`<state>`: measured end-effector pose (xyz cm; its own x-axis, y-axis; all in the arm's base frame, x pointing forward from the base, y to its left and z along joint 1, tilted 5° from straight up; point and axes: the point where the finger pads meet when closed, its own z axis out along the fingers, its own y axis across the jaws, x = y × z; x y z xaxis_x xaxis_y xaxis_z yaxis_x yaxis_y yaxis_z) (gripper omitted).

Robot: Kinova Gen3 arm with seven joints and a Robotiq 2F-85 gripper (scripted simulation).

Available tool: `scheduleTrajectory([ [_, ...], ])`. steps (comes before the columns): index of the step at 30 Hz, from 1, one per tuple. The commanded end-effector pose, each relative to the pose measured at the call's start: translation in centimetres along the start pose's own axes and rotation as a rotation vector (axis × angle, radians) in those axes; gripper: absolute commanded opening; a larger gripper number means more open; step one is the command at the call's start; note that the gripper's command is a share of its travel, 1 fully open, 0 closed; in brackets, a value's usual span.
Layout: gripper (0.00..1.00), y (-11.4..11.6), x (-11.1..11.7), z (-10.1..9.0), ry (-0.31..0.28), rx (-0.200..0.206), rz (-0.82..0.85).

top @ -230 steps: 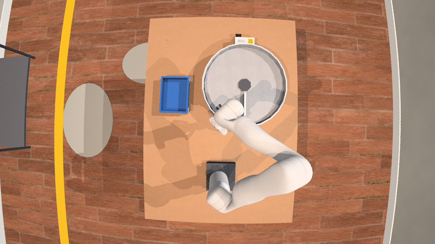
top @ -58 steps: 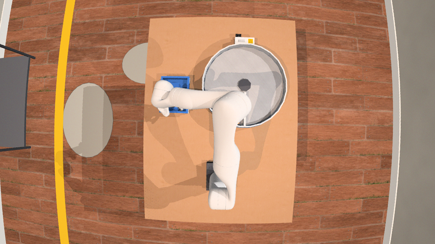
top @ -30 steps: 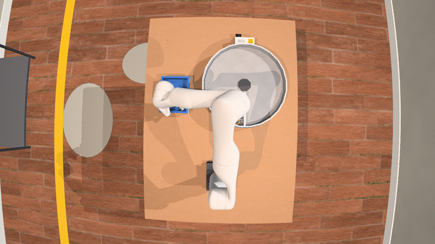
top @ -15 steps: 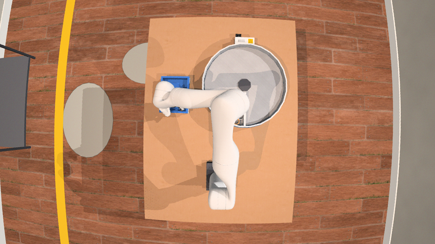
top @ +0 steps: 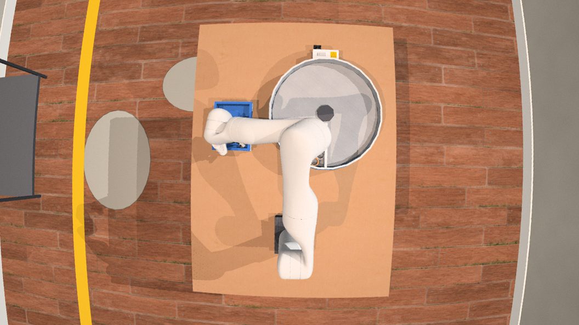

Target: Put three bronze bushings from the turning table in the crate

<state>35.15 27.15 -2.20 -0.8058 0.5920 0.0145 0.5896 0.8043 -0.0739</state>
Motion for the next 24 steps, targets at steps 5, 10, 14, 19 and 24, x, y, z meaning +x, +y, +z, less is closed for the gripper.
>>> scheduleTrajectory([
  [5, 0.0, 0.0, 0.1, 0.6, 0.001, 0.002, -0.001],
  [10, 0.0, 0.0, 0.1, 0.6, 0.001, 0.002, -0.001],
  [14, 0.0, 0.0, 0.1, 0.6, 0.001, 0.002, -0.001],
  [19, 0.0, 0.0, 0.1, 1.5, 0.001, 0.002, -0.001],
  [24, 0.0, 0.0, 0.1, 1.5, 0.001, 0.002, -0.001],
])
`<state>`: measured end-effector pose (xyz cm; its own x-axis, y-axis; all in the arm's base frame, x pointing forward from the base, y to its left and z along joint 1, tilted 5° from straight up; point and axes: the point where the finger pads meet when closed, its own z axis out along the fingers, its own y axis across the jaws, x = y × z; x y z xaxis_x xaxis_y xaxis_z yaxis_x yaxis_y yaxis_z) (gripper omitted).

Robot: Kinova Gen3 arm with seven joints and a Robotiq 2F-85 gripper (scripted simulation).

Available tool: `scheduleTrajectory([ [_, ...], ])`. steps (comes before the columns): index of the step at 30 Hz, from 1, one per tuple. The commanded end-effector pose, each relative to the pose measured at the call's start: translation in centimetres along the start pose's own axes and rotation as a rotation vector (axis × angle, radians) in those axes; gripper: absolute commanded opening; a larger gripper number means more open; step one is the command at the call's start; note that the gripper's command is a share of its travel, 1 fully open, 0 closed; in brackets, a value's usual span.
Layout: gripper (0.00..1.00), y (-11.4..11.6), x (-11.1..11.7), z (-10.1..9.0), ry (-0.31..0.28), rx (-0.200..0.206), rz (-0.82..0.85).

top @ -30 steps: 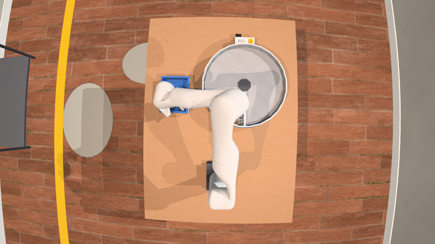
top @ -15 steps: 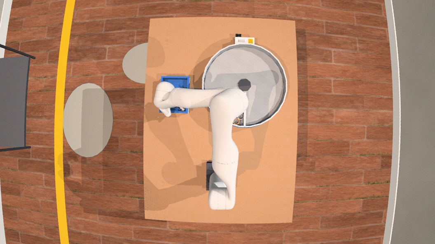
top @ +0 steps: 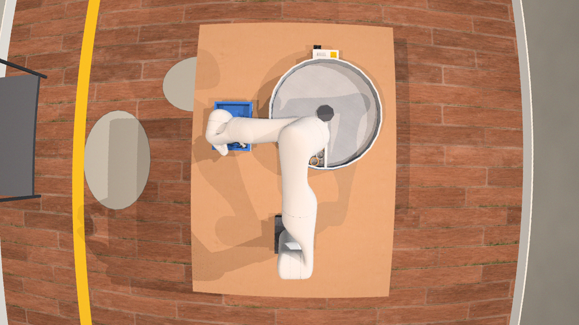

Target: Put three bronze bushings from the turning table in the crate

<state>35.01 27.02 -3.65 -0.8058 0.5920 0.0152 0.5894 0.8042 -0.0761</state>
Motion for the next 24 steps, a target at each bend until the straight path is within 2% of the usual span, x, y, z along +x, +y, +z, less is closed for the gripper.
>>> scheduleTrajectory([
  [1, 0.0, 0.04, 0.06, -0.02, 0.0, -0.001, -0.001],
  [24, 0.0, 0.04, 0.05, 0.3, 0.001, 0.0, -0.001],
])
